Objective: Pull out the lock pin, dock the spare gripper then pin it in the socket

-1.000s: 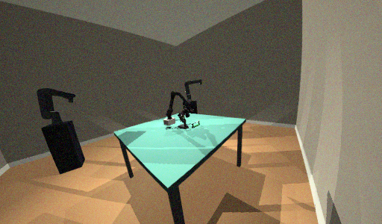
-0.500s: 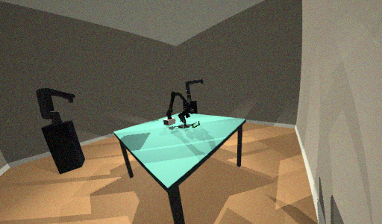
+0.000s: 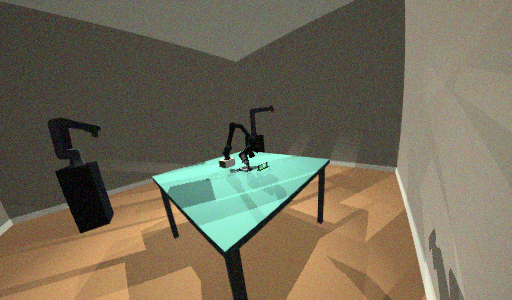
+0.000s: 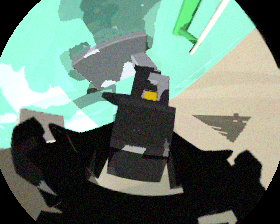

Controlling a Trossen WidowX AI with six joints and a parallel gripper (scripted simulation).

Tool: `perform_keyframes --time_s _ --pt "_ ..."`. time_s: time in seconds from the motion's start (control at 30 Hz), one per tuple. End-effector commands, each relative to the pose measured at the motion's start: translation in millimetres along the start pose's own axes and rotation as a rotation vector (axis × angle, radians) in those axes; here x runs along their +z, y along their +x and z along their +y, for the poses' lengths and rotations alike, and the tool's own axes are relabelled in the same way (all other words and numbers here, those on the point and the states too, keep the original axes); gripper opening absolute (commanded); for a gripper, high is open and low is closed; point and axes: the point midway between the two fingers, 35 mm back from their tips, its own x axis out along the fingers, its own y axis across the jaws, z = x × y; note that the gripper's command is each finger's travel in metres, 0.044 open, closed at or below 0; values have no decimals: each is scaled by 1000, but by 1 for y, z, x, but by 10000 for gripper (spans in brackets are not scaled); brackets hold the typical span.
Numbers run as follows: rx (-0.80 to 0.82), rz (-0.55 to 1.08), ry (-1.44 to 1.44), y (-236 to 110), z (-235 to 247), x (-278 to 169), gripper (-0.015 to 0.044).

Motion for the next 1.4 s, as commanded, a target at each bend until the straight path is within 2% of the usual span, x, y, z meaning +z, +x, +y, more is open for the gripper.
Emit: perform_keyframes --time_s 0.0,0.1,1.37 --pt "0 -1 3 0 0 0 368" --pt "0 -1 3 0 0 0 440" --pt "-13 25 -49 -43 1 -72 440"
